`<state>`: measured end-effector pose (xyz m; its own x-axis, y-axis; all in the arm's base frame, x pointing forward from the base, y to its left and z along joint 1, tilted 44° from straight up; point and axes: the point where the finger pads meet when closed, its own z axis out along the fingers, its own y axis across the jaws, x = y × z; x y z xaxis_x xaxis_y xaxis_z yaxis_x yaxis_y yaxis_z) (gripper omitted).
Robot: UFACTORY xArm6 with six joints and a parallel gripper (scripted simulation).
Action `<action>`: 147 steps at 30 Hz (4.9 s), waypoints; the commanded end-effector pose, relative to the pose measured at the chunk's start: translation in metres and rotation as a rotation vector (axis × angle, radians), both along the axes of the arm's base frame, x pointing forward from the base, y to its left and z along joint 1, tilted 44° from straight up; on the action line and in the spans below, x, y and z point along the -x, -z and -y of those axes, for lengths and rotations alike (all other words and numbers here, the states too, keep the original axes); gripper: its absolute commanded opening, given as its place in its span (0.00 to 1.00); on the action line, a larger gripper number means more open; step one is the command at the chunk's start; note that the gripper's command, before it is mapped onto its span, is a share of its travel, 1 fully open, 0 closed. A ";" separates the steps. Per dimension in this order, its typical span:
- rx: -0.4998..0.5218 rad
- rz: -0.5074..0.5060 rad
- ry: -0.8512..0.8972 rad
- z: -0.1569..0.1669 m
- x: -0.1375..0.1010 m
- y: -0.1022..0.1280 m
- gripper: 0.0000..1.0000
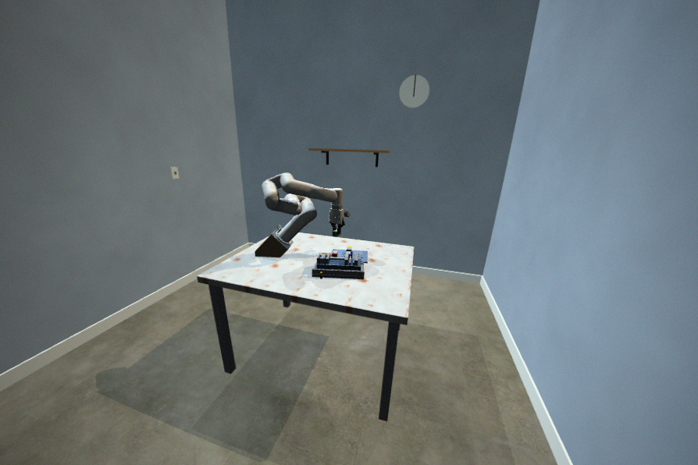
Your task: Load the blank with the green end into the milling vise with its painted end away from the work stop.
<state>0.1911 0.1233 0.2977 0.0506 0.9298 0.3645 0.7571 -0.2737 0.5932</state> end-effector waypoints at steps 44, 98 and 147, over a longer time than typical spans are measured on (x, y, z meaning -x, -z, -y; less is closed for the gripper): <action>0.356 0.136 -0.404 0.000 0.000 -0.001 0.00; 0.365 0.137 -0.393 0.117 -0.094 -0.041 0.00; 0.360 0.136 -0.403 0.236 -0.191 -0.079 0.00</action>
